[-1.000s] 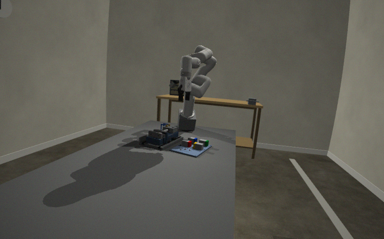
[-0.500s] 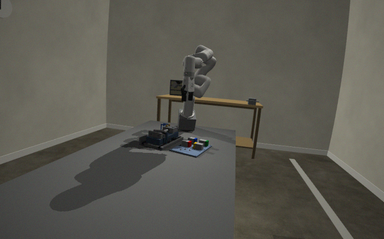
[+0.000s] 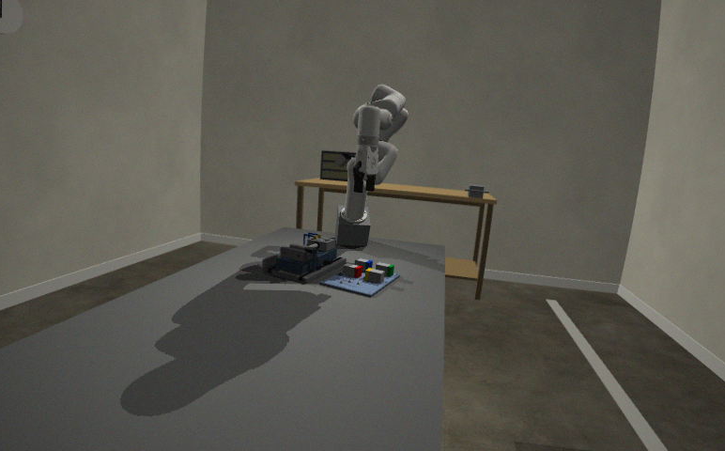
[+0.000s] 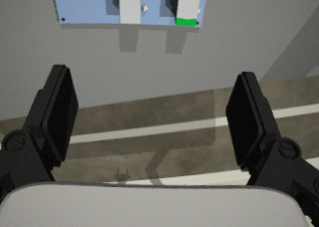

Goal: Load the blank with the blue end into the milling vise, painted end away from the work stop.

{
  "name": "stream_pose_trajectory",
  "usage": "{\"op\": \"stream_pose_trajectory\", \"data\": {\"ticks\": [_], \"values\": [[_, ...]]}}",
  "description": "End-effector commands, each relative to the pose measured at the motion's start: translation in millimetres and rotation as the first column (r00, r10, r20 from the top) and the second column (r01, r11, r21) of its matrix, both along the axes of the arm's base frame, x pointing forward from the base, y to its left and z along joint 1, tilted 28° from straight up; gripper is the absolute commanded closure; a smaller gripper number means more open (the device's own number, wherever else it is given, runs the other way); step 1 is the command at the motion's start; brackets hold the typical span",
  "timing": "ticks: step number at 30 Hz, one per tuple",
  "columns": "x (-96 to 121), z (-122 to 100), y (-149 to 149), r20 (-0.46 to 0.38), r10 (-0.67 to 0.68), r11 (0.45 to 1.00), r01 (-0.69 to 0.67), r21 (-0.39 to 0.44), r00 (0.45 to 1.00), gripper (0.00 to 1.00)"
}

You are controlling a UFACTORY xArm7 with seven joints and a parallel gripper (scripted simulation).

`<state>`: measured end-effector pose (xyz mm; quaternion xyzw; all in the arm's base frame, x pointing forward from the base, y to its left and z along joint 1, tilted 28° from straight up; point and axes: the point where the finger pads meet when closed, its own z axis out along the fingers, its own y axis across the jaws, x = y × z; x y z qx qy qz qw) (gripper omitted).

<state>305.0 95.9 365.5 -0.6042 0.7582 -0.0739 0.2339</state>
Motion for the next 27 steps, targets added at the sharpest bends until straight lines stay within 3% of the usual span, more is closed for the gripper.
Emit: {"op": "stream_pose_trajectory", "data": {"ticks": [1, 4, 27], "values": [[3, 8, 25, 0.004, 0.0, 1.0, 0.0, 0.0, 1.0, 0.0], [5, 12, 43, 0.004, 0.0, 1.0, 0.0, 0.0, 1.0, 0.0], [6, 14, 52, 0.004, 0.0, 1.0, 0.0, 0.0, 1.0, 0.0]]}}
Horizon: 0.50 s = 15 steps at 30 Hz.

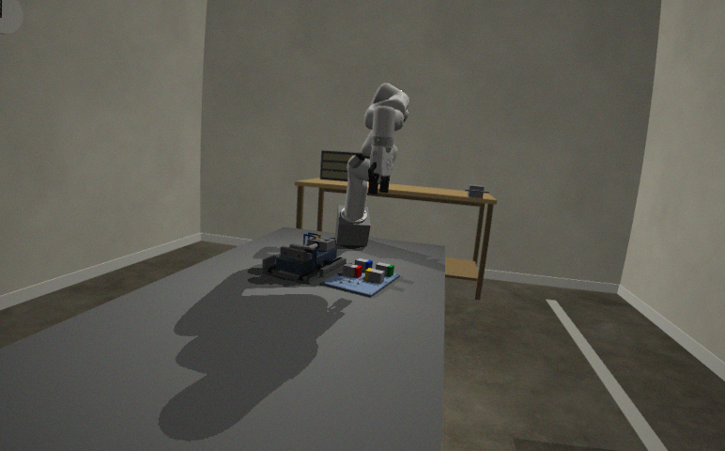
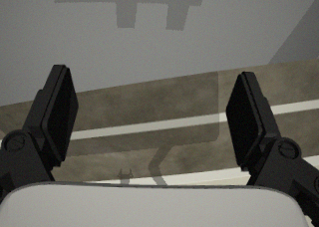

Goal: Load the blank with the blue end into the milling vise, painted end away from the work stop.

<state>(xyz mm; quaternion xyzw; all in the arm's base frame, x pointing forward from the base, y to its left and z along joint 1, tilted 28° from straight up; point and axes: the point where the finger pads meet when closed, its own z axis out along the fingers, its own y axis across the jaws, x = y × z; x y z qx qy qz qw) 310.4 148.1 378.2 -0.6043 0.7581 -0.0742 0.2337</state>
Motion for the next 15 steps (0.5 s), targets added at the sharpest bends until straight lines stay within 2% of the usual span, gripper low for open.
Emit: {"op": "stream_pose_trajectory", "data": {"ticks": [1, 15], "values": [[0.3, 1.8, 0.3, 0.004, 0.0, 1.0, 0.0, 0.001, 1.0, 0.0], [-0.6, -0.2, -7.8, 0.004, 0.0, 1.0, 0.0, 0.001, 1.0, 0.0]]}}
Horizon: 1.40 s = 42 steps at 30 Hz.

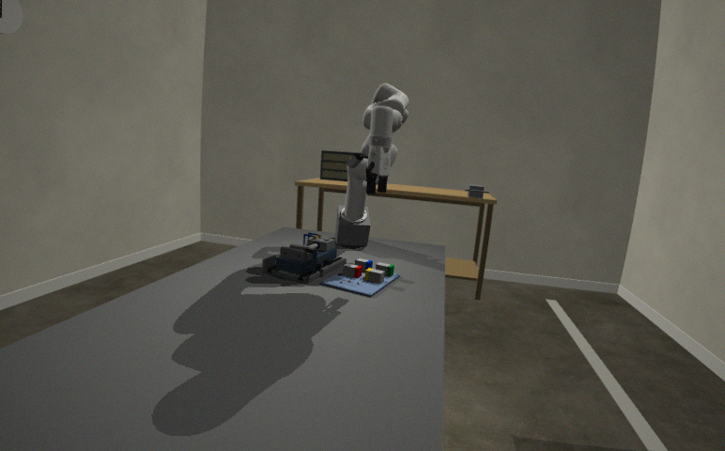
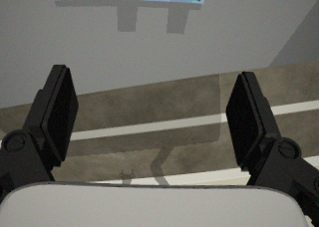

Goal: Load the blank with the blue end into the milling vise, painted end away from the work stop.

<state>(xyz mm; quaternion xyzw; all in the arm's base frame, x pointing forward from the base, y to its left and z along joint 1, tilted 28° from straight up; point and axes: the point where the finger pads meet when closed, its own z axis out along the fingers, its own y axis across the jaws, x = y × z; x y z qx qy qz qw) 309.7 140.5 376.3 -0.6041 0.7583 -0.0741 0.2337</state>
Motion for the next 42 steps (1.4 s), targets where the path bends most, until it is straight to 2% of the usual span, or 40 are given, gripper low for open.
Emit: {"op": "stream_pose_trajectory", "data": {"ticks": [1, 37, 42], "values": [[0.2, 1.6, -0.2, 0.004, 0.001, 1.0, -0.001, 0.001, 1.0, 0.0], [-0.5, 0.1, -6.5, 0.004, 0.0, 1.0, 0.0, 0.001, 1.0, 0.0], [-0.6, -0.2, -8.0, 0.021, 0.102, 0.994, -0.101, -0.052, 0.995, 0.0]]}}
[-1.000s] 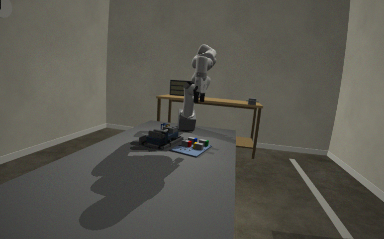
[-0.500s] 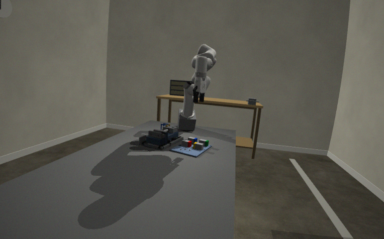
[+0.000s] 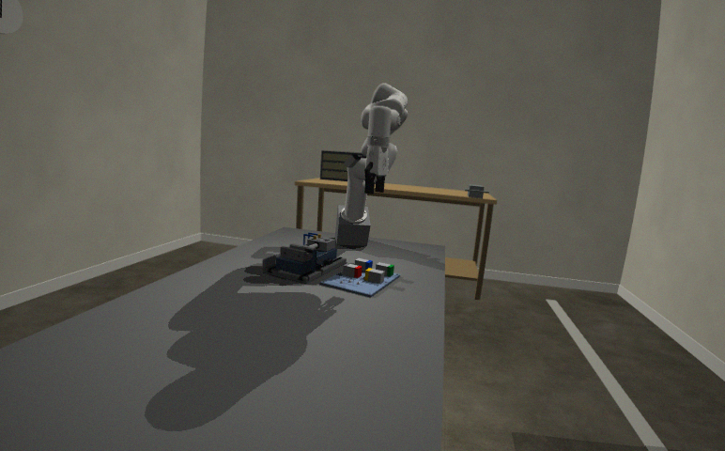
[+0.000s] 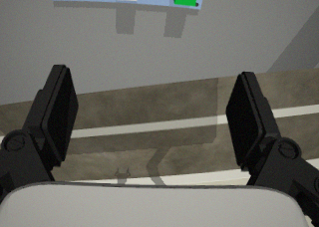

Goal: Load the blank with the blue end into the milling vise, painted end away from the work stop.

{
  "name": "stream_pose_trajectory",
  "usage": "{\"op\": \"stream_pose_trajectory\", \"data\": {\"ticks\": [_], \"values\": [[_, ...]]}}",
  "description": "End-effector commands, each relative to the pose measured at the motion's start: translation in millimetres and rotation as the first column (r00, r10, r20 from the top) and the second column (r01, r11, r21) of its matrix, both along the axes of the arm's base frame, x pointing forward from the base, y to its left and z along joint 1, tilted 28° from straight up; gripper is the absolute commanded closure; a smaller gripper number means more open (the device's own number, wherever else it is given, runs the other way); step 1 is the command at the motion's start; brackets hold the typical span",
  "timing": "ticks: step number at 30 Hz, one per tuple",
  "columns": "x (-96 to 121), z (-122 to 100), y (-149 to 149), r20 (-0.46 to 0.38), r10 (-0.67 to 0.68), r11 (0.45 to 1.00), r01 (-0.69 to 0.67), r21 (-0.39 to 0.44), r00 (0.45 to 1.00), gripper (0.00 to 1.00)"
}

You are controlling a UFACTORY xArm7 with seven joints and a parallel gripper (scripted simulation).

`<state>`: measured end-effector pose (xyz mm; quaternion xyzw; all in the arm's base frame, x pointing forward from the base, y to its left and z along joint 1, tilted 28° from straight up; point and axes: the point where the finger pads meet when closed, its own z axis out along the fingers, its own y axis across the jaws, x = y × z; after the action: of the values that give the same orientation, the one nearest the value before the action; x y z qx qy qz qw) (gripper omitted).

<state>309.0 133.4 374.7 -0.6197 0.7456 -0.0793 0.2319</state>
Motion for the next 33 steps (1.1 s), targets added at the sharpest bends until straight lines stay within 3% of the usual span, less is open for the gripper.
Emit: {"op": "stream_pose_trajectory", "data": {"ticks": [1, 5, 12, 22, 29, 30, 33], "values": [[0.1, 1.4, -1.2, 0.018, 0.086, 0.995, -0.085, -0.042, 0.996, 0.0], [0.0, 1.1, -2.4, 0.029, 0.167, 0.983, -0.164, -0.085, 0.986, 0.0], [0.0, 1.1, -2.4, 0.029, 0.167, 0.983, -0.164, -0.085, 0.986, 0.0], [0.1, 1.5, -0.9, -0.004, -0.036, 0.999, 0.036, 0.02, 0.999, 0.0], [0.1, 1.5, -0.9, -0.004, -0.036, 0.999, 0.036, 0.02, 0.999, 0.0], [0.2, 1.5, -0.9, -0.003, -0.033, 0.999, 0.033, 0.019, 0.999, 0.36], [0.2, 1.5, -0.9, -0.003, -0.033, 0.999, 0.033, 0.019, 0.999, 0.36]]}}
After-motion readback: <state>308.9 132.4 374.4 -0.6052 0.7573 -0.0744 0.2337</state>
